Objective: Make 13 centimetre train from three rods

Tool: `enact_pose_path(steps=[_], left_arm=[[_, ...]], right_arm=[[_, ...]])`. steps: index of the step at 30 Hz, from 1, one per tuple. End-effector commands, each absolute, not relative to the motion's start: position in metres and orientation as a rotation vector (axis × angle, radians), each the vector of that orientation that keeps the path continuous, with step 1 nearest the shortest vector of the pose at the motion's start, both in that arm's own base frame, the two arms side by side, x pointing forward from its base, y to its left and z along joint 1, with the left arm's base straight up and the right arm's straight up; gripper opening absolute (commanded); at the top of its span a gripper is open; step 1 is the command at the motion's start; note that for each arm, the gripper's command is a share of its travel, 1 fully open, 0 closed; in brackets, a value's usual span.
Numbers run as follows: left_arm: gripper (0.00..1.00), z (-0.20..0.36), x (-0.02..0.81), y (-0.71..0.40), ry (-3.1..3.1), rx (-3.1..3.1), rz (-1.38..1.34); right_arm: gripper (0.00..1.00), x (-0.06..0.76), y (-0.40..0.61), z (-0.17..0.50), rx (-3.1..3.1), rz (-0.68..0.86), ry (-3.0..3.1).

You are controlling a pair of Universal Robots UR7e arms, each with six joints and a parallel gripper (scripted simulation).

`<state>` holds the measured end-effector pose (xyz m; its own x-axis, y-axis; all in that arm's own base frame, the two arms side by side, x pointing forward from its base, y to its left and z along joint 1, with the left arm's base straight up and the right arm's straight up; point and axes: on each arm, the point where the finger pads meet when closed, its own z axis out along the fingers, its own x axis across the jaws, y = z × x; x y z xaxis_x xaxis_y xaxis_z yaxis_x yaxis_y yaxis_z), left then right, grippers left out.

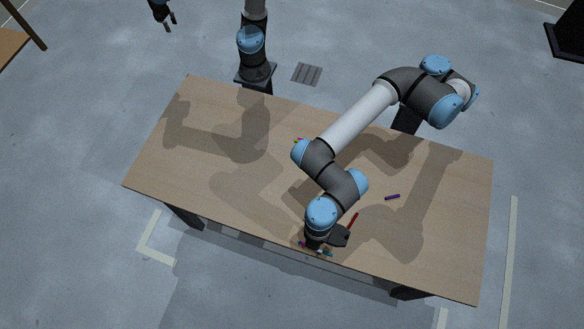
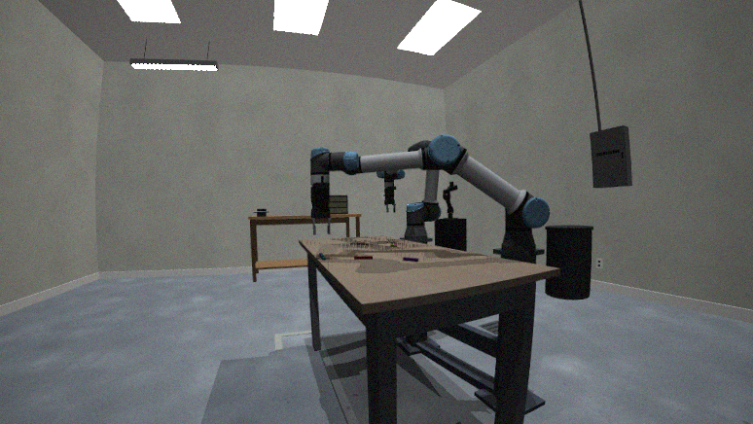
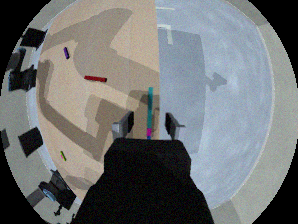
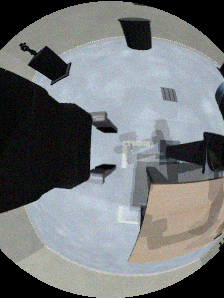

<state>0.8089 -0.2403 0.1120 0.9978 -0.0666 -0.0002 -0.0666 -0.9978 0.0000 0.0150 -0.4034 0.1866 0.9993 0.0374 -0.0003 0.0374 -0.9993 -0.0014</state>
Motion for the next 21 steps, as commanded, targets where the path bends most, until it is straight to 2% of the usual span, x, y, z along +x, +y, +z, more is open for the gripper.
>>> enact_pose_path(steps=[1, 10, 21], left_arm=[[1.0, 0.114, 0.809, -0.24, -0.105, 3.139, 0.003], [1.0, 0.121, 0.809, -0.24, -0.105, 3.139, 0.003], [1.0, 0.169, 0.809, -0.24, -0.105, 3.139, 0.003]], right_arm=[[1.0, 0.015, -0.404, 0.187, -3.141, 0.0, -0.059], [1.0, 0.015, -0.404, 0.187, -3.141, 0.0, -0.059], [1.0, 0.015, -0.404, 0.187, -3.141, 0.0, -0.059]])
